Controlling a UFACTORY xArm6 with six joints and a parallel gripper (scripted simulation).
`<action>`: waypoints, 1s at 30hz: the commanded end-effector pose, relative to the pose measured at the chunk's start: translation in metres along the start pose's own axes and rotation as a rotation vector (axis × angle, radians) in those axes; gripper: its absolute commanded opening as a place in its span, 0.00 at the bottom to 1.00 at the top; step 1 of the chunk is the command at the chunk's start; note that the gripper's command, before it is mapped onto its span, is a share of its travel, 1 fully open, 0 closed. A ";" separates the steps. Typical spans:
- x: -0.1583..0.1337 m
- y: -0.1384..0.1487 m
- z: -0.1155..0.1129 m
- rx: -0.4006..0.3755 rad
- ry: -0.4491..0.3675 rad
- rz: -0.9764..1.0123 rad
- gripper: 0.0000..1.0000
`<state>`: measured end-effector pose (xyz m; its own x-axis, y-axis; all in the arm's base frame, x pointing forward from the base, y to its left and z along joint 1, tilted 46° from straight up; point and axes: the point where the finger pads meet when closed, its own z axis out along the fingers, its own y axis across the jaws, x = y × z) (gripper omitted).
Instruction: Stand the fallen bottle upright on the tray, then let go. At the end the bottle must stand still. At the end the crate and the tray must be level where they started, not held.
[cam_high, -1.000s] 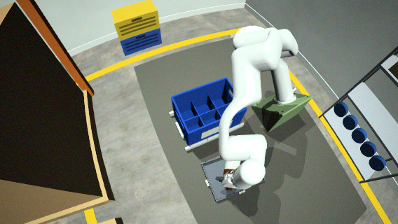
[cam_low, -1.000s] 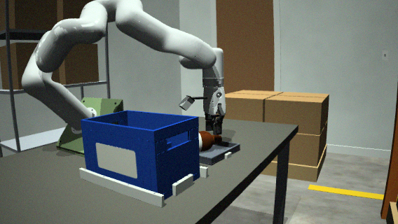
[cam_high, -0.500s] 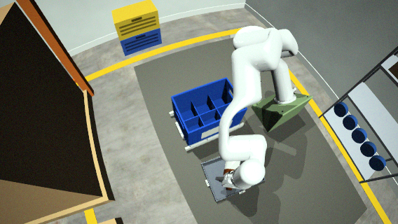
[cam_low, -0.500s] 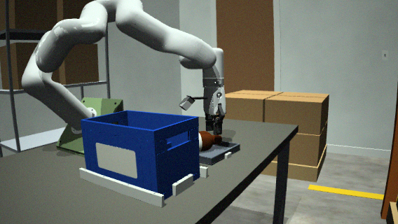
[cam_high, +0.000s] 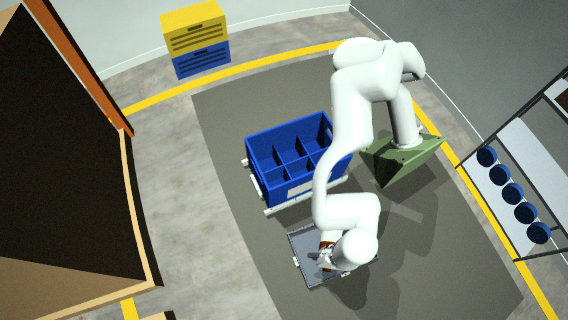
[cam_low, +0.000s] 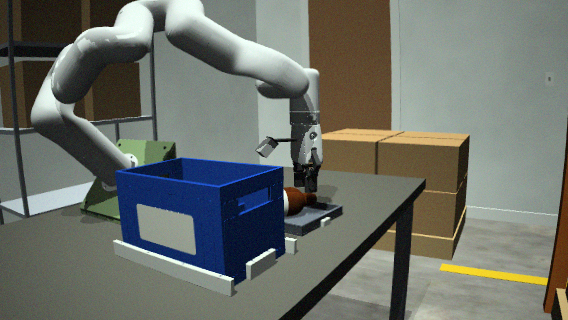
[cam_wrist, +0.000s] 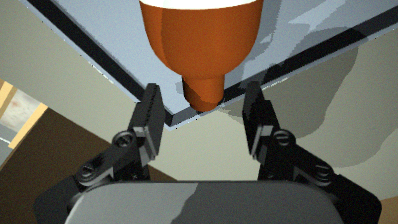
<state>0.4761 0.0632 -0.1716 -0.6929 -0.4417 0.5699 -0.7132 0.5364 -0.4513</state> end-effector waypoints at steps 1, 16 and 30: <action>-0.001 -0.001 -0.002 0.001 -0.004 0.001 0.65; -0.001 -0.001 -0.001 0.001 -0.004 0.001 0.65; -0.001 -0.001 0.009 0.001 -0.004 0.001 0.65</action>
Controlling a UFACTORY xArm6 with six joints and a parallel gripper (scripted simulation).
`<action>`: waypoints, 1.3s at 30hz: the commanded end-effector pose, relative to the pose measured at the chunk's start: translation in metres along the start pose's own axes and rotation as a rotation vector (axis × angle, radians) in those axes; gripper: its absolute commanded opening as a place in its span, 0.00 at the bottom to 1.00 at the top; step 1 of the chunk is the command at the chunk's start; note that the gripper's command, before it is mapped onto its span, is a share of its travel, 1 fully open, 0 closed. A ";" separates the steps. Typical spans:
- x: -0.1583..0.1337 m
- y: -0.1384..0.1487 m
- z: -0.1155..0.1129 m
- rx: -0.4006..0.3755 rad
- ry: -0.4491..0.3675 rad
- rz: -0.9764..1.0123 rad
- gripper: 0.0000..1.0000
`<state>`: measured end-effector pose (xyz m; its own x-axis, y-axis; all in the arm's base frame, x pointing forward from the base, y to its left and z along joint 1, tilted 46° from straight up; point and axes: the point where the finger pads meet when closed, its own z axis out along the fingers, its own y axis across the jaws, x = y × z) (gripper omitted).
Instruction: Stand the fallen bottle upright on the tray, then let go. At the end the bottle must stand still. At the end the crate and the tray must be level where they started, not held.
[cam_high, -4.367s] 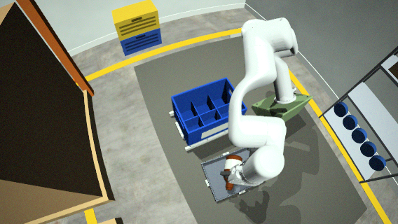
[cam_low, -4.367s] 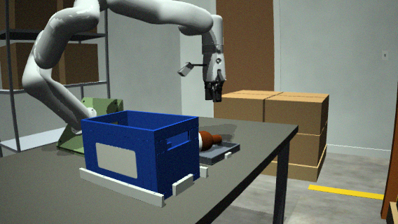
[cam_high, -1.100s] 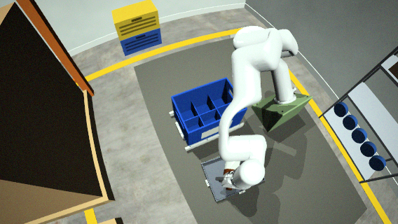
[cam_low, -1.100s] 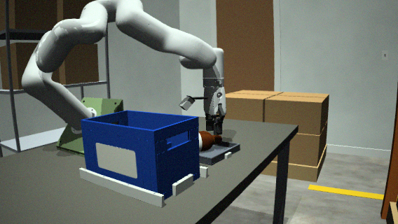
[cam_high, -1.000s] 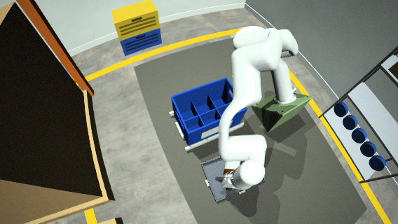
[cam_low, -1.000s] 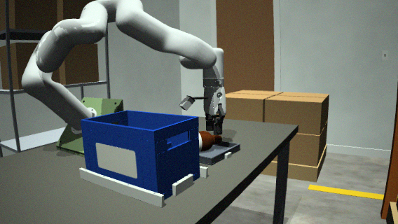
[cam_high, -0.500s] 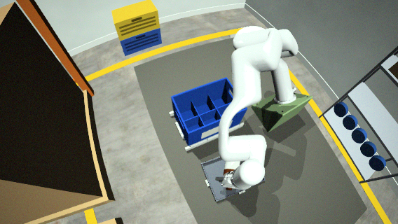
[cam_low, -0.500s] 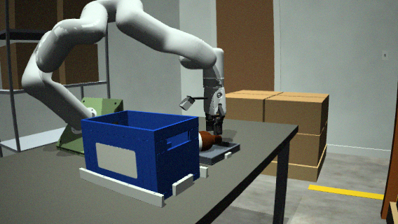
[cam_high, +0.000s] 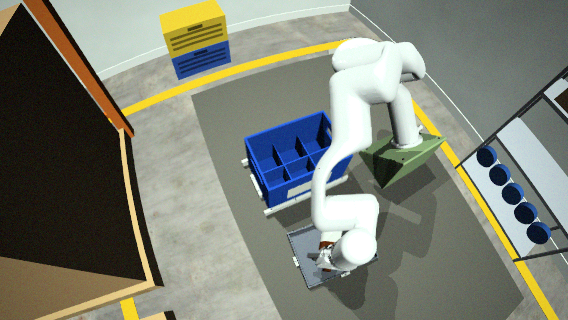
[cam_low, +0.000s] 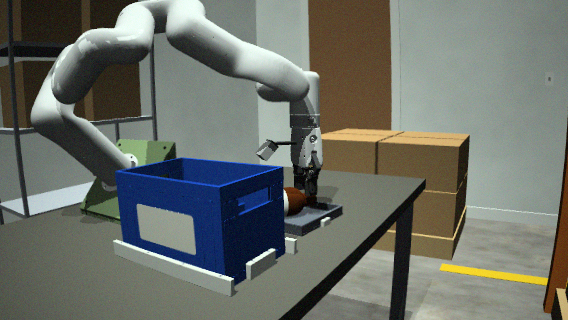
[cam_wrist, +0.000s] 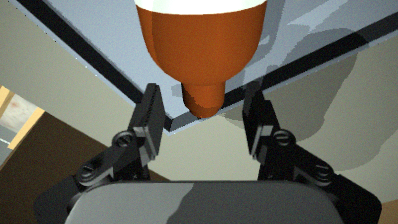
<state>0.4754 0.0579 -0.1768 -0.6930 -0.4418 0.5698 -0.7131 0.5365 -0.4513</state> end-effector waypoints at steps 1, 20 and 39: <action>-0.001 -0.001 0.002 0.001 -0.004 0.001 0.65; -0.001 -0.001 0.022 0.001 -0.004 0.001 0.65; -0.001 -0.001 0.030 0.001 -0.004 0.001 0.65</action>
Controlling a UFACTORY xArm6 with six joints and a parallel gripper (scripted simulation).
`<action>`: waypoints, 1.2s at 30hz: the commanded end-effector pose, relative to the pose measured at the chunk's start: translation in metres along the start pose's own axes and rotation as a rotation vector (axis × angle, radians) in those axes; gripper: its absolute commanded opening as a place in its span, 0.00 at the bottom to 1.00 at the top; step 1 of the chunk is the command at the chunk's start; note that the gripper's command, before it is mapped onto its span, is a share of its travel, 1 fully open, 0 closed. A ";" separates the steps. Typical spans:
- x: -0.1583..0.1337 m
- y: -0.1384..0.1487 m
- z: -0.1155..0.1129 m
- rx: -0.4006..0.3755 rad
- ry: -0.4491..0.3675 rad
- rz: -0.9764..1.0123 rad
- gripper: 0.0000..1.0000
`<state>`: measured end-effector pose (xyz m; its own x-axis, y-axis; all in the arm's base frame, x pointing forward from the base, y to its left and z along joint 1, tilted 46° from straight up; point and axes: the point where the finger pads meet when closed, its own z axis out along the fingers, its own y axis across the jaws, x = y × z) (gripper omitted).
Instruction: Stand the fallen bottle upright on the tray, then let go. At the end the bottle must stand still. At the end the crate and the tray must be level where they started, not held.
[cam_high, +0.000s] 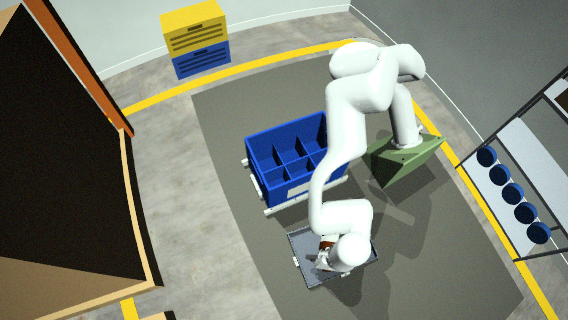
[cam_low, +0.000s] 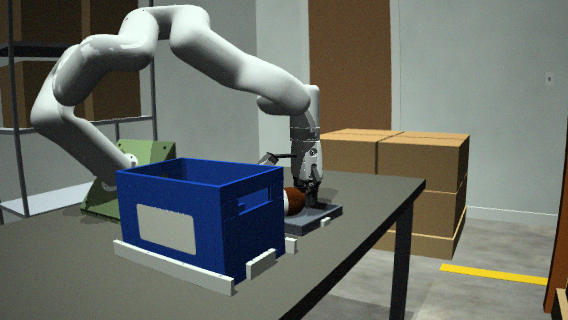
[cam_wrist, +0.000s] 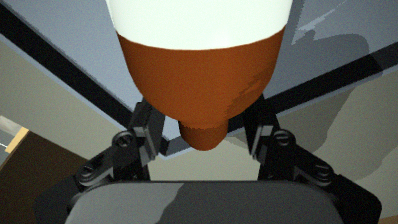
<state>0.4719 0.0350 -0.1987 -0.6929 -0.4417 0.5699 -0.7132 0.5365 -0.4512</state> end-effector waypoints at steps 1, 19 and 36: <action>-0.001 -0.001 -0.002 0.001 -0.004 0.001 0.65; -0.001 -0.001 -0.002 0.001 -0.004 0.001 0.00; -0.001 -0.001 -0.002 0.001 -0.004 0.001 0.00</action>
<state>0.4720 0.0347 -0.1990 -0.6930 -0.4419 0.5696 -0.7131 0.5365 -0.4513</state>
